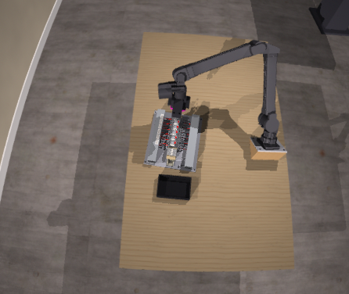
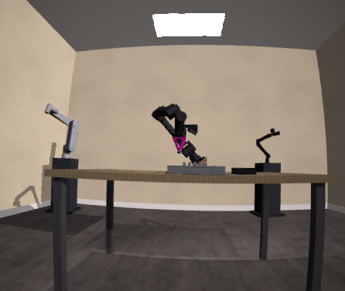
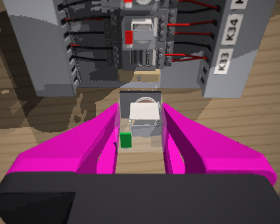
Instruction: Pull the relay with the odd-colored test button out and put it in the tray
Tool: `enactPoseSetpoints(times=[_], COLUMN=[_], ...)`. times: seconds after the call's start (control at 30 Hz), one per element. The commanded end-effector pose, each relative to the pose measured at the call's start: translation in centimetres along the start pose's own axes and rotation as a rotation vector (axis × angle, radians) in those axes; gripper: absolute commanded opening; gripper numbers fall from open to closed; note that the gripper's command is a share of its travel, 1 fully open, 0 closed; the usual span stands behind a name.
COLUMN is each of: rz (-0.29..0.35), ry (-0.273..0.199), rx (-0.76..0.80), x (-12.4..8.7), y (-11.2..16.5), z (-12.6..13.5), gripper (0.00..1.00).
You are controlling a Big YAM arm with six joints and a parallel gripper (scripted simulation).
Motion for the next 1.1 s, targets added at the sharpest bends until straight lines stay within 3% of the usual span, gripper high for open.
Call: enactPoseSetpoints(times=[0.0, 1.07], rz=[-0.004, -0.004], ry=[0.024, 0.018], rx=[0.026, 0.021], x=[-1.35, -0.99], y=[0.64, 0.72], z=[-0.8, -0.8], gripper=[0.0, 0.0])
Point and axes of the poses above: the point where the finger pads meet when closed, its own x axis out along the fingers, its own z axis across the jaws, y = z × x, the point moved 5 cm from there along -x, back along the fingers, and after that the axes turned 15 degrees about -x, right-handed, at the moved point
